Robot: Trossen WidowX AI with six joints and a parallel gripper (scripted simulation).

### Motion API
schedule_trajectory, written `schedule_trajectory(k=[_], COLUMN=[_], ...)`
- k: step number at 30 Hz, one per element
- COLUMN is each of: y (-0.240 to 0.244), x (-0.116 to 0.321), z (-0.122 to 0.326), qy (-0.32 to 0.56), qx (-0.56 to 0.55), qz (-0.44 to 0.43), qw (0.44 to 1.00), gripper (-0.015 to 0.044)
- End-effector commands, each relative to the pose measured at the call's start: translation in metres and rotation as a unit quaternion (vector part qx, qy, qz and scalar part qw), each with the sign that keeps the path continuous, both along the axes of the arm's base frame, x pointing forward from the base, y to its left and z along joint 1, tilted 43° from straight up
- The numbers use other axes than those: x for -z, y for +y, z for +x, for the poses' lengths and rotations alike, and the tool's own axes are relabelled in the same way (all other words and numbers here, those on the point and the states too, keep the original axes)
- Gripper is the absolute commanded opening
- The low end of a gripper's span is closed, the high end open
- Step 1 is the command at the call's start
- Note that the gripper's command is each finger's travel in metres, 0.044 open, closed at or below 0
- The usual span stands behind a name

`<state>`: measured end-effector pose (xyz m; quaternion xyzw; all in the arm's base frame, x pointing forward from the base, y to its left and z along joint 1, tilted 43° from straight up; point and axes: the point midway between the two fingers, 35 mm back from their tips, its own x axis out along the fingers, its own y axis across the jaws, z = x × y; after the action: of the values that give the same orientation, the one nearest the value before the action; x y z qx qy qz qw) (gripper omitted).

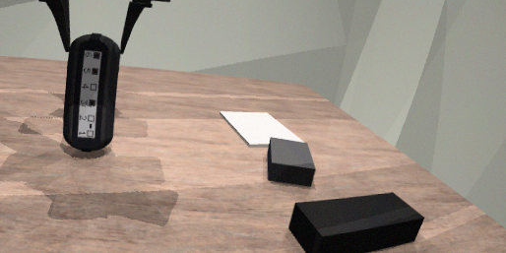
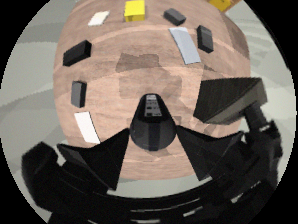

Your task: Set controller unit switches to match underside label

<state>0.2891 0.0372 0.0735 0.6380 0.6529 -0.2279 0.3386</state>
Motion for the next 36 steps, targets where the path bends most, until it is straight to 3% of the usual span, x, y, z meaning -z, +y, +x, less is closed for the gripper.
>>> schedule_trajectory(k=[1,36], y=[-0.001,-0.021], x=[0.007,0.028], z=[-0.001,0.003], qy=[0.007,0.007], qx=[-0.007,-0.007], qz=[-0.004,-0.005], qw=[1.0,1.0], gripper=[0.0338,0.0338])
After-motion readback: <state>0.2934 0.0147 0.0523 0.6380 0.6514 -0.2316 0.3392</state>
